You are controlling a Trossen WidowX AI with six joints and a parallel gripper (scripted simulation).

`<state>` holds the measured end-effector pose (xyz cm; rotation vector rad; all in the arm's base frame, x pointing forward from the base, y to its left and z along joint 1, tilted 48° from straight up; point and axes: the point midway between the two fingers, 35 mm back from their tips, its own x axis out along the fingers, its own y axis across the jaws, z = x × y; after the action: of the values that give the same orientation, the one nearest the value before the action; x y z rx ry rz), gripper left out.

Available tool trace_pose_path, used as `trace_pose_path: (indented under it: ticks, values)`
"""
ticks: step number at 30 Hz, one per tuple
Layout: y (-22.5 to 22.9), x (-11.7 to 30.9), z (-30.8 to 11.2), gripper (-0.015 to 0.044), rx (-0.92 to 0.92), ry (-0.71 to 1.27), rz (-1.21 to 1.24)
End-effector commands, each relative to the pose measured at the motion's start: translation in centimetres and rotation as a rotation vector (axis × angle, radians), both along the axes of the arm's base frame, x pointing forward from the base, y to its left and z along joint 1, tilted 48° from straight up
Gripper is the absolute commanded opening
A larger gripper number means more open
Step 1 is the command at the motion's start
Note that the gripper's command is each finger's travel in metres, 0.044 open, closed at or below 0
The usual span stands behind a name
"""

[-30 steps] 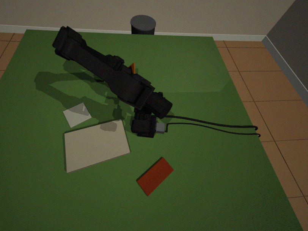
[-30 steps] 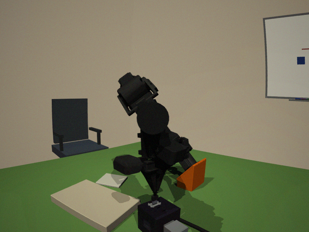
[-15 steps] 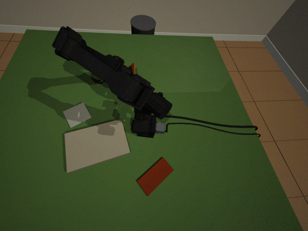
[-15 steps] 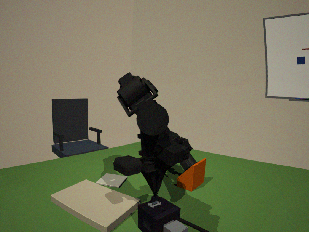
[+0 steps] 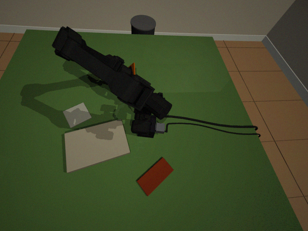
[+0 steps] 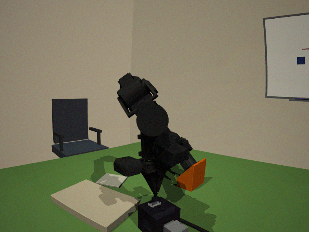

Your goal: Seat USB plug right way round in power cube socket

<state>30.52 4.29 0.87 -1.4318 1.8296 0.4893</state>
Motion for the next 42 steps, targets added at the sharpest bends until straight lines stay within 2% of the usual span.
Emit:
trace_pose_path:
  ticks: [1,42]
  values:
    - [-0.07,0.02,-0.04,0.0000,-0.001,0.000,0.003]
    - [-0.42,-0.04,-0.37,0.0000,-0.001,-0.001,0.003]
